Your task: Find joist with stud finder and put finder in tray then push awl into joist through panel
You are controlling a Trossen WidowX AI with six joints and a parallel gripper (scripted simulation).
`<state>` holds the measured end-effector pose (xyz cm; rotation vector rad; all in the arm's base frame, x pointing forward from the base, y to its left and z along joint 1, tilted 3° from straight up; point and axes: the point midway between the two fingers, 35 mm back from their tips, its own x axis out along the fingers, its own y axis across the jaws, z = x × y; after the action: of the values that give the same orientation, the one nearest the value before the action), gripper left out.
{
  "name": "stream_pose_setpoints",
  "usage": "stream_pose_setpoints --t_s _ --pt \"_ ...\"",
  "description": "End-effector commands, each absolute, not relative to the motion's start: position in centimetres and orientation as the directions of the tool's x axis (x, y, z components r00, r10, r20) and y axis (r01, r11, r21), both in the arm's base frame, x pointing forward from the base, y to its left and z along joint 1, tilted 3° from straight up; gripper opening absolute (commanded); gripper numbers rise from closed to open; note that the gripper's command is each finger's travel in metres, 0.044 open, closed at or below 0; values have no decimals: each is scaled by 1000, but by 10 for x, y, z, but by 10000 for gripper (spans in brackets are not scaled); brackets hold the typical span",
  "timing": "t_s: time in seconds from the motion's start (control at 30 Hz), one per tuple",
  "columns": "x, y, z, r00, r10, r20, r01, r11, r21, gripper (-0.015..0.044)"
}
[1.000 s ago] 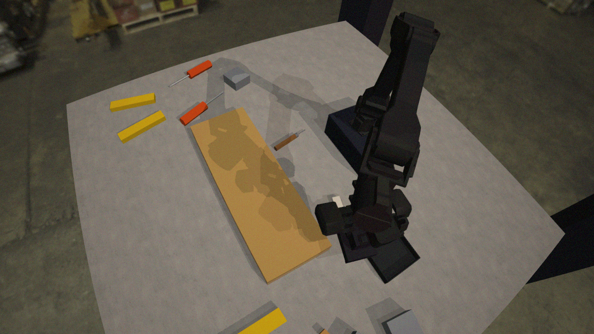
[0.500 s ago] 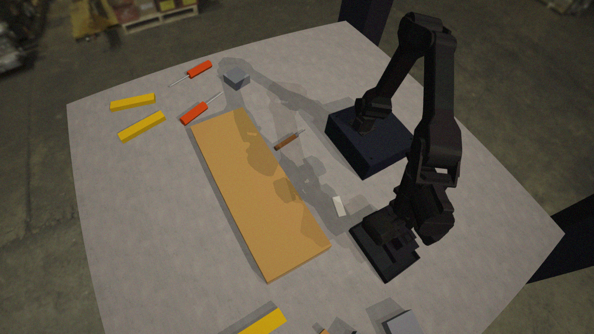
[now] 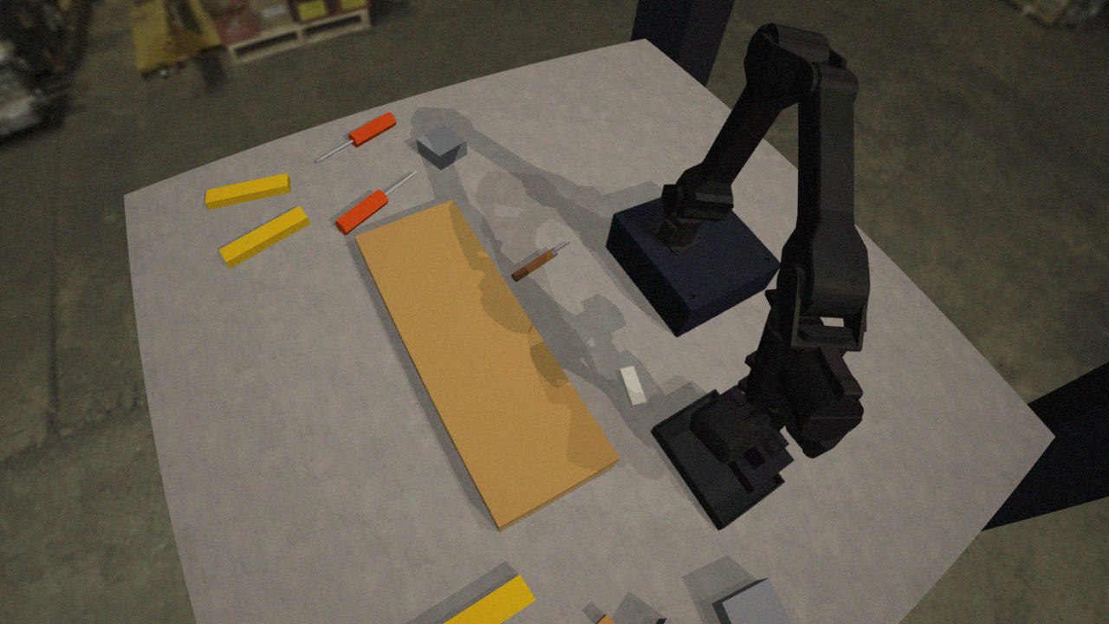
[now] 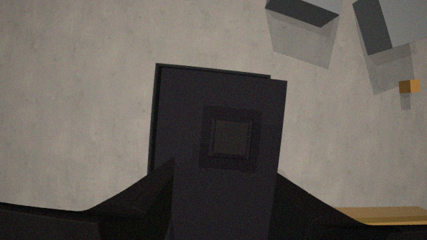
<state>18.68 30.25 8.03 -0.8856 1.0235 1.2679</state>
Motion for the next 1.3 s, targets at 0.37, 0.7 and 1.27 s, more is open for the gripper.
stream_pose_setpoints --t_s 0.37,0.7,1.27 --pt "185 305 45 6 318 -948 -993 112 32 0" --pt "184 305 23 6 318 -948 -993 112 32 0" --pt "182 305 -3 5 318 -948 -993 112 32 0"
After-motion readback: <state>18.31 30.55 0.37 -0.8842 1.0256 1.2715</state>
